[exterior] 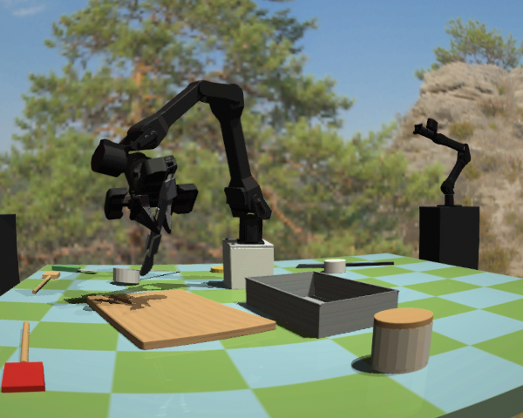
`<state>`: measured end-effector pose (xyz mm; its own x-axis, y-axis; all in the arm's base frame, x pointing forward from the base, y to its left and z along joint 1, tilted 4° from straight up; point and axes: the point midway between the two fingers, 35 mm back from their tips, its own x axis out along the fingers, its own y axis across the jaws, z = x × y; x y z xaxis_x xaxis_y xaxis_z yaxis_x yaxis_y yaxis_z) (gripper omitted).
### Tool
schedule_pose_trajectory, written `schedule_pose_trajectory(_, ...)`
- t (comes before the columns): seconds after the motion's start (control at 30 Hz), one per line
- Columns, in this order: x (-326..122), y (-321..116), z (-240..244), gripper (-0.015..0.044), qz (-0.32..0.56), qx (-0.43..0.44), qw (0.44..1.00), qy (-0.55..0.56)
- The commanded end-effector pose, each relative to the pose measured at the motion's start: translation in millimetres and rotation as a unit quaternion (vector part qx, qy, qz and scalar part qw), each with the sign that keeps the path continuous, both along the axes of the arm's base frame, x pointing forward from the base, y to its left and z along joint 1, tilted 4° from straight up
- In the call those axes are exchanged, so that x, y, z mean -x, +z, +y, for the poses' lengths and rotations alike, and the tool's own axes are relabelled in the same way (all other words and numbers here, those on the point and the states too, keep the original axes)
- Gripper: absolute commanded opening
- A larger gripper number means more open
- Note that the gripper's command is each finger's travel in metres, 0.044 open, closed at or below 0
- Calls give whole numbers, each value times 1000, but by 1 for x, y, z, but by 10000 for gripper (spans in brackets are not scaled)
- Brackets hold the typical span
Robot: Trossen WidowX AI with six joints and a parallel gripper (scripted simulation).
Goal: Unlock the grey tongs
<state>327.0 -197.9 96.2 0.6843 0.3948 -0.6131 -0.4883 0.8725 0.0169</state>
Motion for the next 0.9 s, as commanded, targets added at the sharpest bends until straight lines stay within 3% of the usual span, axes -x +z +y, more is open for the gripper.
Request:
schedule_pose_trajectory(0.0, -8, 2, 2, -150, 45, 18, 999, 0)
schedule_pose_trajectory(0.6, -20, 3, 10, -150, 281, 156, 947, 0)
schedule_pose_trajectory(0.87, -20, 12, 12, -150, 338, 212, 917, -1)
